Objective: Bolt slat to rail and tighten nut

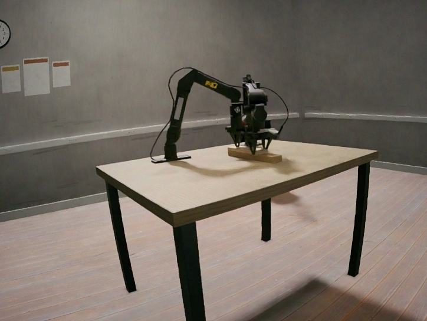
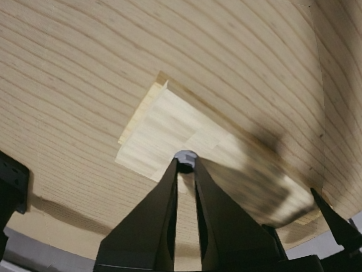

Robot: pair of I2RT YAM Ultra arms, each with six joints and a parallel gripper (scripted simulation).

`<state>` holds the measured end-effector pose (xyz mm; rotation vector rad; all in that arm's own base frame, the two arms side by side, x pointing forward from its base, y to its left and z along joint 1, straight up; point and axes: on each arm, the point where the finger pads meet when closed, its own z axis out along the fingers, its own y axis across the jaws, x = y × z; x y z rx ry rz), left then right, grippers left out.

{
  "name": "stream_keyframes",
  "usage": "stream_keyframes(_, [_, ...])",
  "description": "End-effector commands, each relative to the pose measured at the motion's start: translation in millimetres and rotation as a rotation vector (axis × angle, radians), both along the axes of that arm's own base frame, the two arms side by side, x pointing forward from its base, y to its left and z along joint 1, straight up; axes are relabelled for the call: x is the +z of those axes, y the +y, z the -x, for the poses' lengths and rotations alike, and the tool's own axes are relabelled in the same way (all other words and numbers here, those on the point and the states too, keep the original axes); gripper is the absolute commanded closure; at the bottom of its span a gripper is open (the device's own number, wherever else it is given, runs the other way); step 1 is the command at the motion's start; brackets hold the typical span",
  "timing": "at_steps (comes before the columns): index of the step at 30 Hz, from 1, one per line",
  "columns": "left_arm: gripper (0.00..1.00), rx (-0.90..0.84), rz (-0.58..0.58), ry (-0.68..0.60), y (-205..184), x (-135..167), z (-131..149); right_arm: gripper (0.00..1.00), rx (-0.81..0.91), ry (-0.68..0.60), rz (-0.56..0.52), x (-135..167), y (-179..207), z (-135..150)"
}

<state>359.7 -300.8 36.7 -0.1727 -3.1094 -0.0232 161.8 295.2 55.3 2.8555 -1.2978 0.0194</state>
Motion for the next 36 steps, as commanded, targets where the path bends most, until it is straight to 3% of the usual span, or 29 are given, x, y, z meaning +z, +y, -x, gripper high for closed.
stream_keyframes(1, [0.28, 0.000, 0.010, -0.012, -1.3, 5.6, -1.5, 0.89, 0.000, -0.005, -0.010, 3.1, 1.7, -0.9])
stream_keyframes(20, [0.28, 0.000, 0.010, -0.012, -1.3, 5.6, -1.5, 0.89, -0.007, -0.005, -0.010, 3.1, 1.7, -0.9])
stream_keyframes(36, [0.28, 0.000, 0.010, -0.012, -1.3, 5.6, -1.5, 0.89, -0.535, -0.006, -0.017, 3.0, 1.7, -0.9])
